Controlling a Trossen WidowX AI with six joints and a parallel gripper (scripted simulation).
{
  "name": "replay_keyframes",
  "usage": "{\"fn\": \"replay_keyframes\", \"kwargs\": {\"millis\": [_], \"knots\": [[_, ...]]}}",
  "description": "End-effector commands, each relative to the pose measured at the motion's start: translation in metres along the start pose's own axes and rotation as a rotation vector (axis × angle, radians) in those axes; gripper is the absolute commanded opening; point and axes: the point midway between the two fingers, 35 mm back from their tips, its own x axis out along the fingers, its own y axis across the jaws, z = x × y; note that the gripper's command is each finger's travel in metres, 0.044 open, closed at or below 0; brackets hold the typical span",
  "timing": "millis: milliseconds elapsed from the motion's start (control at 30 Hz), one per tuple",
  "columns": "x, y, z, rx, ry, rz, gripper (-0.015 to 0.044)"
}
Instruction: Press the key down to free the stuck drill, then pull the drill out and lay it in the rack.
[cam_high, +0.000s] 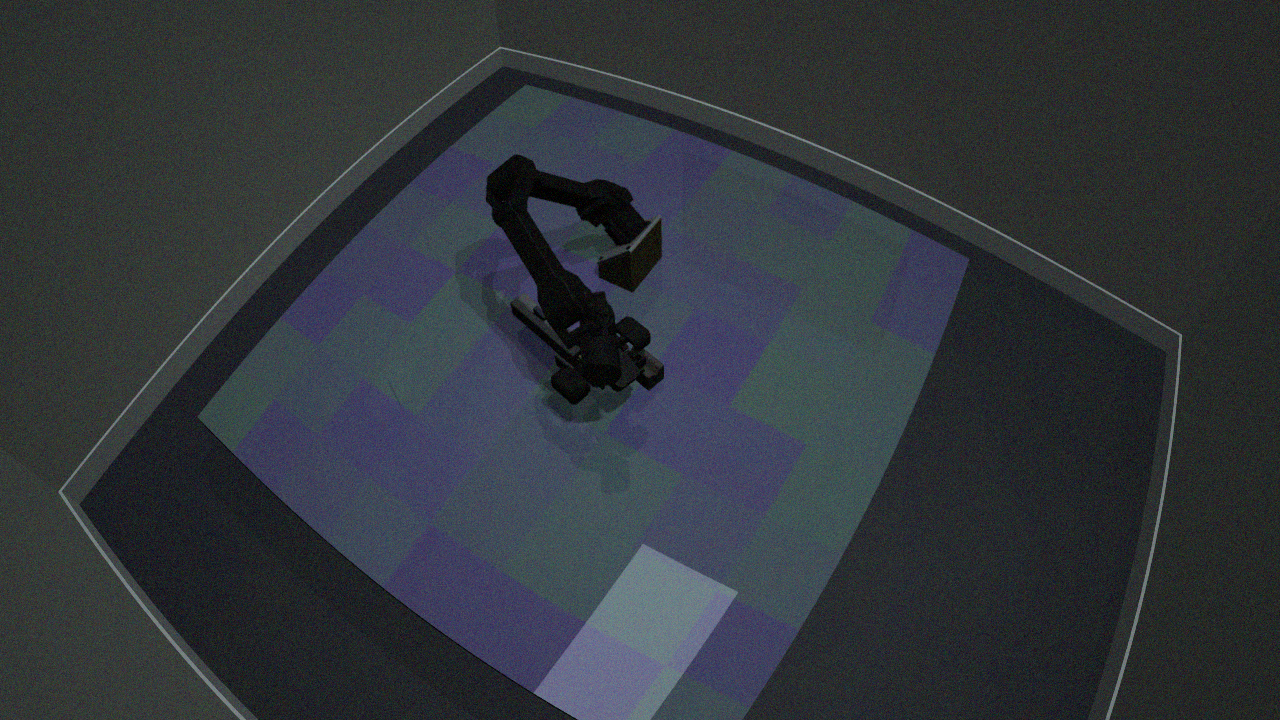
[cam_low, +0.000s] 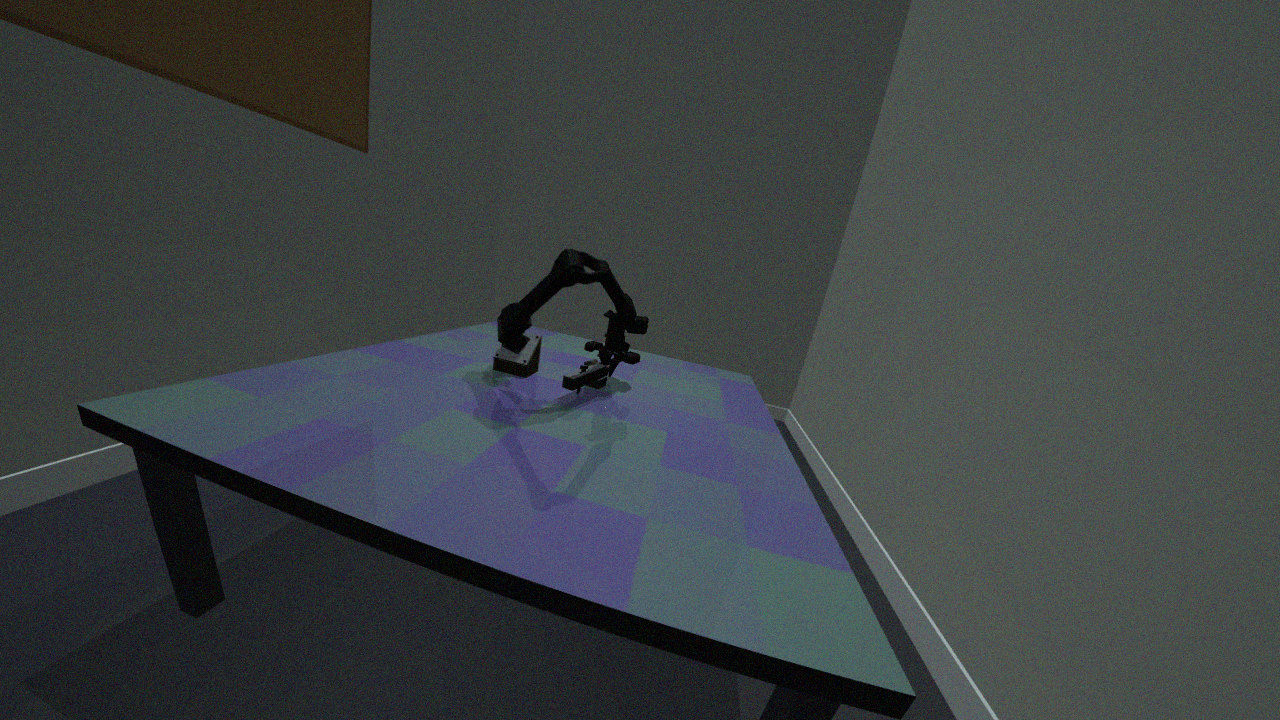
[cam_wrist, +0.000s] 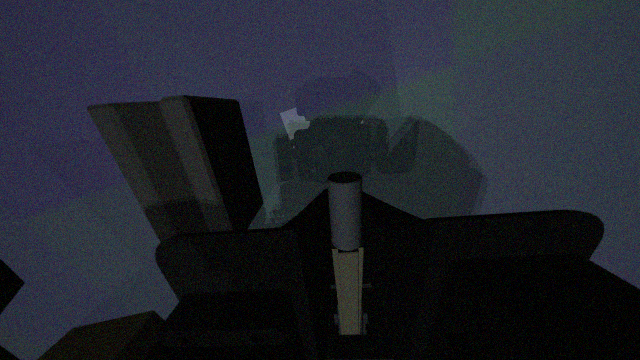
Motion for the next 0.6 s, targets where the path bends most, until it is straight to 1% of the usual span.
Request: {"fn": "replay_keyframes", "kwargs": {"millis": [0, 567], "knots": [[-0.003, -0.001, 0.006, 0.004, -0.006, -0.003, 0.0], [-0.006, -0.002, 0.031, 0.005, -0.008, -0.003, 0.0]]}}
